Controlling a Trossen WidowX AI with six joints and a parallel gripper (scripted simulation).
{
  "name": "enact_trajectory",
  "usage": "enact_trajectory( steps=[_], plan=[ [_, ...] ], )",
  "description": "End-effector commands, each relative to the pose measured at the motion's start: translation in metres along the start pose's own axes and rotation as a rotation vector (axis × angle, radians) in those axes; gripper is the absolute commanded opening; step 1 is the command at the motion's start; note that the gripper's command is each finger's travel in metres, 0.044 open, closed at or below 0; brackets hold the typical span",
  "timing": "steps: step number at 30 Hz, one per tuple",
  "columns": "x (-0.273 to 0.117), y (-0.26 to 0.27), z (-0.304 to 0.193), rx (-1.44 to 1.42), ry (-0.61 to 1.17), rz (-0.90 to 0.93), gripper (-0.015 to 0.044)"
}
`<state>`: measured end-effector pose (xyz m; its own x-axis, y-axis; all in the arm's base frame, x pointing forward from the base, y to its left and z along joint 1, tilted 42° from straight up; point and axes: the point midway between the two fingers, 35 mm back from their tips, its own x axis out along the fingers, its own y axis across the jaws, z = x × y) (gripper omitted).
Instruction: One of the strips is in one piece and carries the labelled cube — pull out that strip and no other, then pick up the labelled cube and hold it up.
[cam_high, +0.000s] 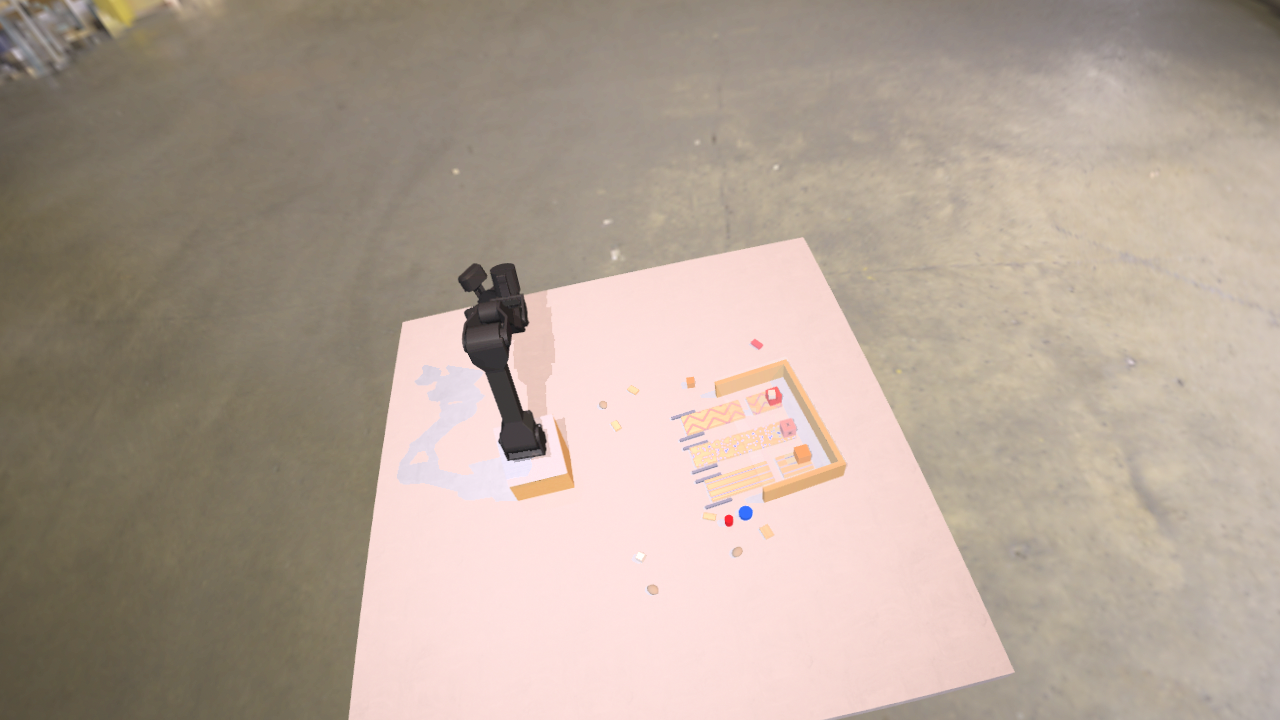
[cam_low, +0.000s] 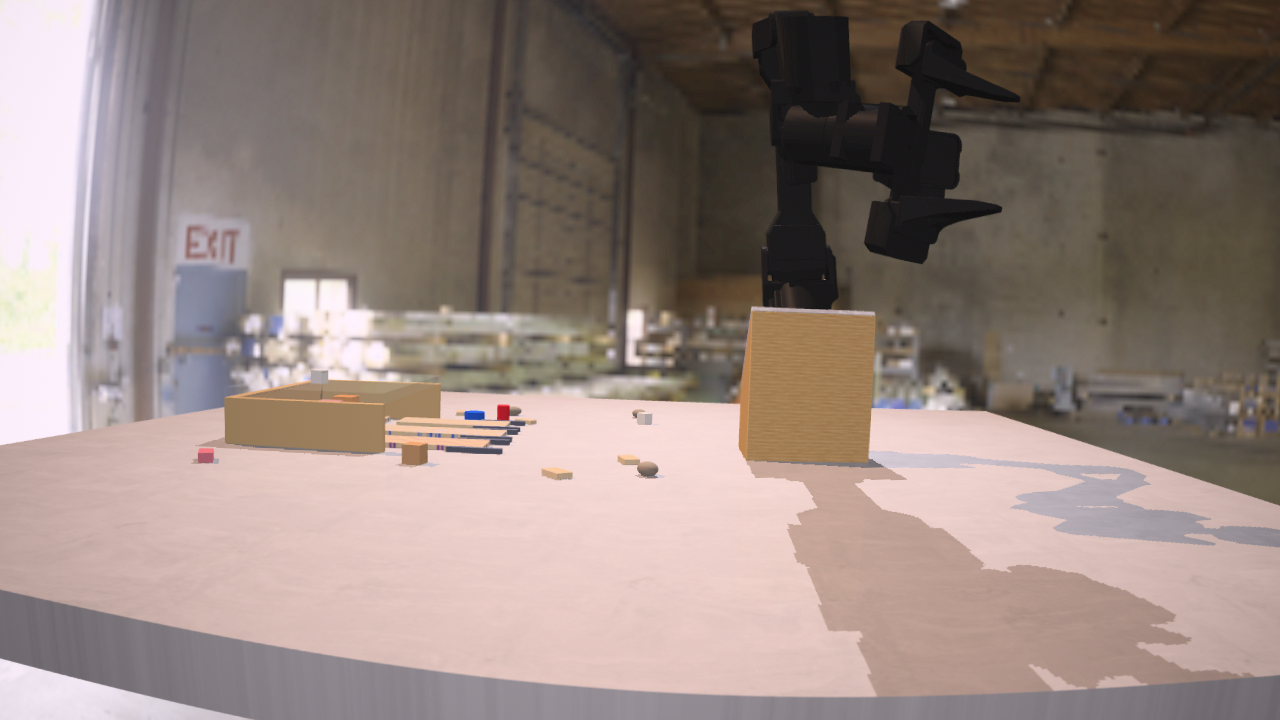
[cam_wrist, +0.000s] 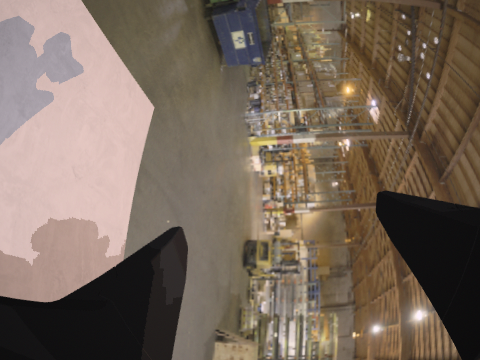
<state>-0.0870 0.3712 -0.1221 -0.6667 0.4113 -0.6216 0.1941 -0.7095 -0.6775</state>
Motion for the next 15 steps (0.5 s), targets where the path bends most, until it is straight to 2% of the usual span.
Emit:
enact_trajectory(
  steps=[1, 7, 15],
  plan=[
    [-0.002, 0.0, -0.002, 0.008, 0.01, -0.001, 0.04],
    [-0.062, -0.01, -0.063, 0.278, 0.329, -0.06, 0.04],
    [-0.179, 0.002, -0.13, 0.703, 0.797, -0.249, 0.04]
  ],
)
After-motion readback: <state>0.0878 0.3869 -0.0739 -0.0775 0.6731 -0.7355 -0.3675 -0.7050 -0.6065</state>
